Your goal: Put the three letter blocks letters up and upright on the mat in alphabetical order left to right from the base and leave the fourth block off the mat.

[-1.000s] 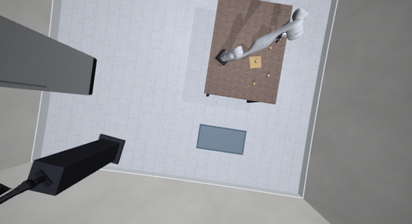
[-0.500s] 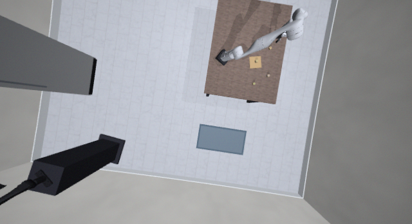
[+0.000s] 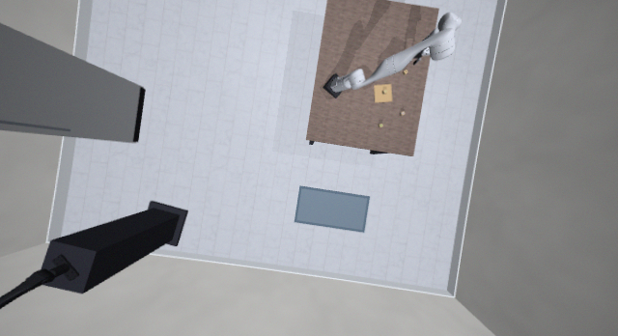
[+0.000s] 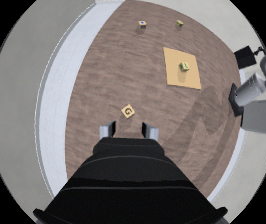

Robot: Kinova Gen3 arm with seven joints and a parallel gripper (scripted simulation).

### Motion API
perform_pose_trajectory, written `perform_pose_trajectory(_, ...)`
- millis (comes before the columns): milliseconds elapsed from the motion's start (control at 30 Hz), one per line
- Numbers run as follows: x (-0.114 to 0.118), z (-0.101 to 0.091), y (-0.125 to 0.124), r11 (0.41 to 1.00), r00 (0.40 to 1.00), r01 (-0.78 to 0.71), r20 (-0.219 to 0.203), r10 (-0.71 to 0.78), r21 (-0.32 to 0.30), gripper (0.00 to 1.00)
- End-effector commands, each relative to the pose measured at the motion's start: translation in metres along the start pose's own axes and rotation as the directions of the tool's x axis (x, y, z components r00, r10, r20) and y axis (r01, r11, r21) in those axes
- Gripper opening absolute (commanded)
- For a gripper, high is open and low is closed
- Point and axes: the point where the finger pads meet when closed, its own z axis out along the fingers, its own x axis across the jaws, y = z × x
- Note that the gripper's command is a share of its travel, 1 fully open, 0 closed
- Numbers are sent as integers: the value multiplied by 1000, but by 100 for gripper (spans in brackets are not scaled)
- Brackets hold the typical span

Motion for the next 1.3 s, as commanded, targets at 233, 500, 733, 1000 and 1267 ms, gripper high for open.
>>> perform_pose_trajectory(233,37,-5,-49,1000,1000,-2,18,2,1,100)
perform_pose_trajectory(500,94,-7,-97,1000,1000,2,18,-2,-2,100)
perform_pose_trajectory(733,152,-5,-139,1000,1000,0,12,0,-3,100)
perform_pose_trajectory(1000,167,-4,-148,1000,1000,-2,9,2,-3,100)
perform_pose_trajectory(1267,167,-4,-148,1000,1000,-3,8,3,0,100)
